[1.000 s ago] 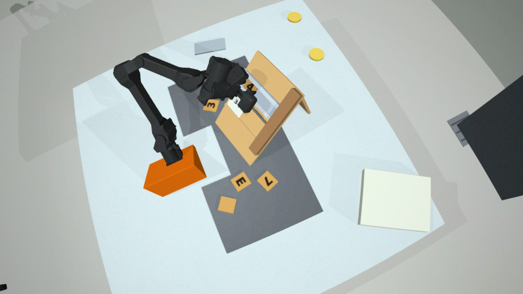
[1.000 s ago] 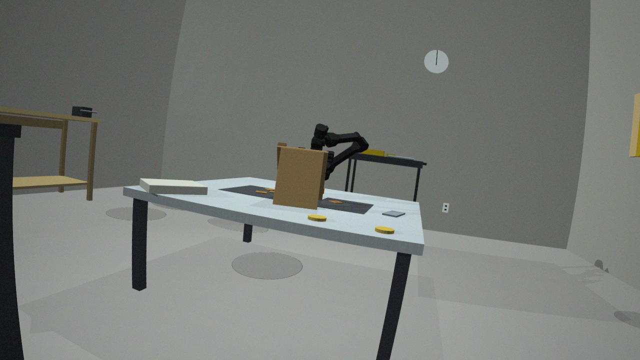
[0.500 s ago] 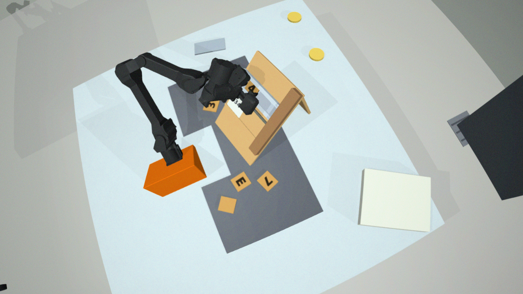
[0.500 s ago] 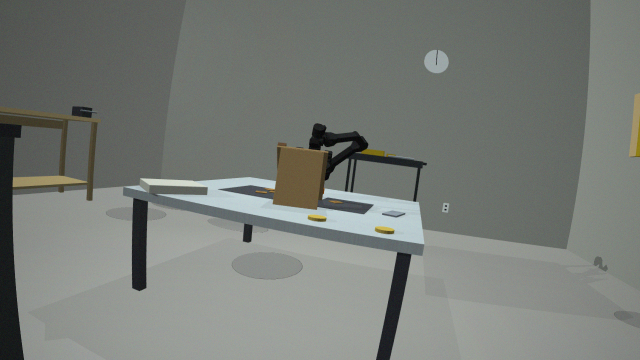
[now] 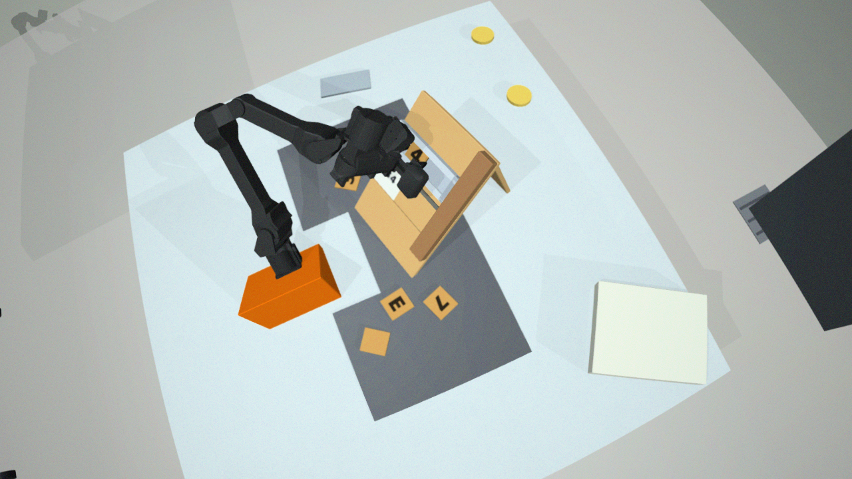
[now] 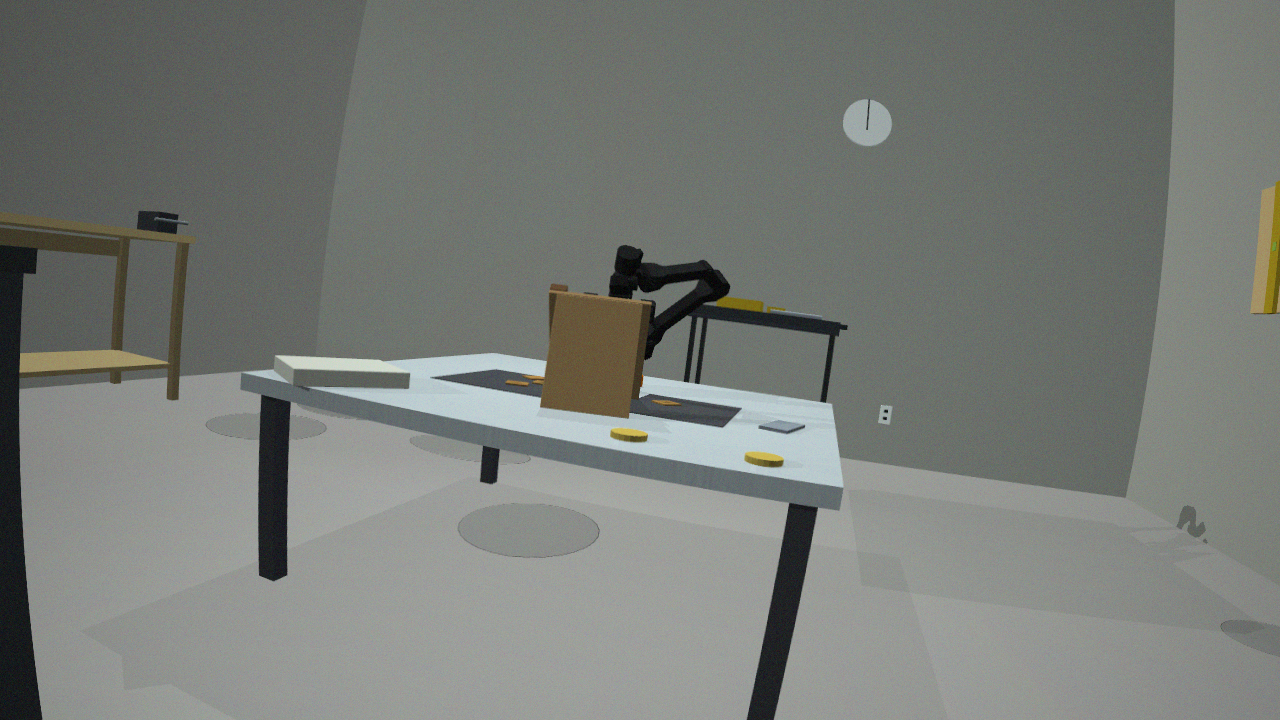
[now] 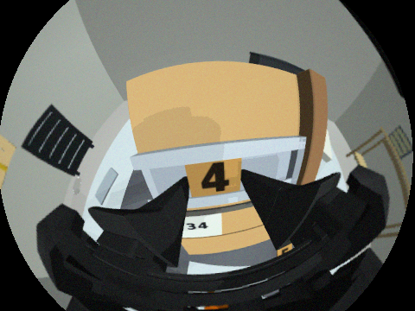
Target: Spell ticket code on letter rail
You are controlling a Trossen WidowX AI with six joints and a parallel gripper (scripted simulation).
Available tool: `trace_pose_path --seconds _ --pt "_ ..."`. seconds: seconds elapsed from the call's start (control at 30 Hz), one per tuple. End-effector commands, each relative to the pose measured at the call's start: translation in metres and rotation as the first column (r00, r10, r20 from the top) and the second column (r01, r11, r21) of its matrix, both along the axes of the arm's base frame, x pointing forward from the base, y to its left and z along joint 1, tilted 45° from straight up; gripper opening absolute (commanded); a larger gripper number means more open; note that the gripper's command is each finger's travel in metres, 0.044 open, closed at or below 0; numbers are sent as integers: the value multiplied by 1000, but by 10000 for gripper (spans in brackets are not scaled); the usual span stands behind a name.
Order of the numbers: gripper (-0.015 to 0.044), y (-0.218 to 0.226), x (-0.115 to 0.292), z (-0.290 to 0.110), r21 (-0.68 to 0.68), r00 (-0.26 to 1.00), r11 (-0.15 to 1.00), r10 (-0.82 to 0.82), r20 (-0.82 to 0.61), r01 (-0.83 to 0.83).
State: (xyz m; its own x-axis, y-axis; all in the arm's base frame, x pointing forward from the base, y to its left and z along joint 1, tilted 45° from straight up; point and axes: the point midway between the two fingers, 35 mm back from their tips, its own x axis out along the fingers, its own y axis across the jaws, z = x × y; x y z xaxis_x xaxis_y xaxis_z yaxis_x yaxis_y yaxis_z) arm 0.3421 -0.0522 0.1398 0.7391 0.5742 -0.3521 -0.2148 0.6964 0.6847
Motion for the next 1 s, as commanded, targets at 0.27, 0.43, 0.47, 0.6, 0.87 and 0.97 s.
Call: trace_pose_path --seconds 0.27,0.43,0.47,0.6,0.87,0.97 --pt "0 -4 2 -4 0 1000 1000 6 6 -6" --pt "0 -7 2 -6 0 1000 1000 6 6 -6" --pt "0 -7 2 -7 0 1000 1000 6 6 -6" --pt "0 -9 3 -8 0 1000 1000 6 6 -6" --pt "0 -12 4 -12 -1 1000 1000 6 6 -6" --pt "0 -13 4 -13 -1 1000 1000 6 6 -6"
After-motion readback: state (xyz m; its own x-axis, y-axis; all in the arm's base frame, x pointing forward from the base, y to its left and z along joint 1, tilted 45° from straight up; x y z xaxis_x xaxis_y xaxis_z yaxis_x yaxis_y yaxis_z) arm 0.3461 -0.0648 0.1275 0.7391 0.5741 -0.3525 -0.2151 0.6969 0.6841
